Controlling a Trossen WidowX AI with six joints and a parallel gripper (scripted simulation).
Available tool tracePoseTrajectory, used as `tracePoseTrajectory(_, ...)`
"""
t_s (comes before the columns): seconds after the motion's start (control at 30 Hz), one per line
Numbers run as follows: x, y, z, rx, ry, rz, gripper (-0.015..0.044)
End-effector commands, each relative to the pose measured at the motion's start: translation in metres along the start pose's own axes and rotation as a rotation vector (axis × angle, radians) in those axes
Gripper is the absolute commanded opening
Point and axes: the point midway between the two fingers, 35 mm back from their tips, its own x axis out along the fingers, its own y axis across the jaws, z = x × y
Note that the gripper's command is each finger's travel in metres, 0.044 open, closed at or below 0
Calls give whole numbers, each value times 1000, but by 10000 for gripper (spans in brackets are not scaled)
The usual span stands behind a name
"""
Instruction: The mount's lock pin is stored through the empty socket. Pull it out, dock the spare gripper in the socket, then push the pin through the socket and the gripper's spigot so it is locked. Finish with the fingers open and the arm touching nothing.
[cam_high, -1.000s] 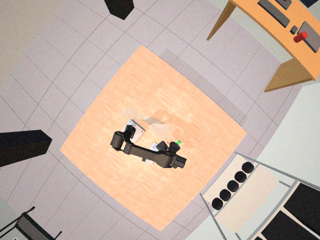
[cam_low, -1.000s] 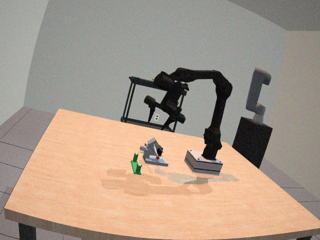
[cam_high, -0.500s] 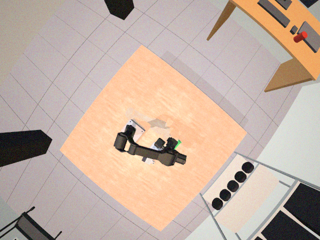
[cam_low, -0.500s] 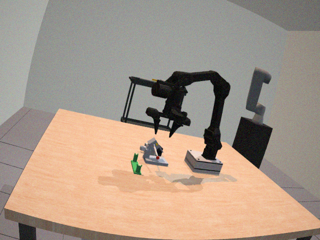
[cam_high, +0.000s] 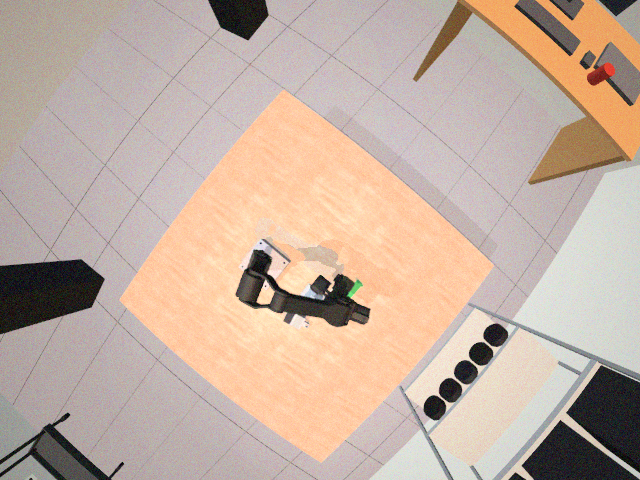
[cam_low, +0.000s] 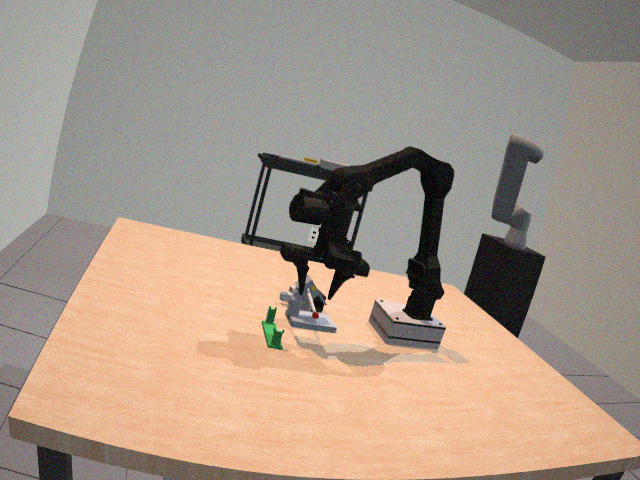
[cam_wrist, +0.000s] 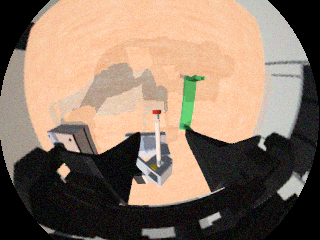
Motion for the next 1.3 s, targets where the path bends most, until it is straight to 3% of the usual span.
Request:
tracePoseTrajectory(0.0,10,2,0,-4,-1,14,300)
tracePoseTrajectory(0.9,54,6,0,-4,-1,14,300)
tracePoseTrajectory(1.23,55,6,0,-4,-1,14,300)
tracePoseTrajectory(1.27,55,6,0,-4,-1,14,274)
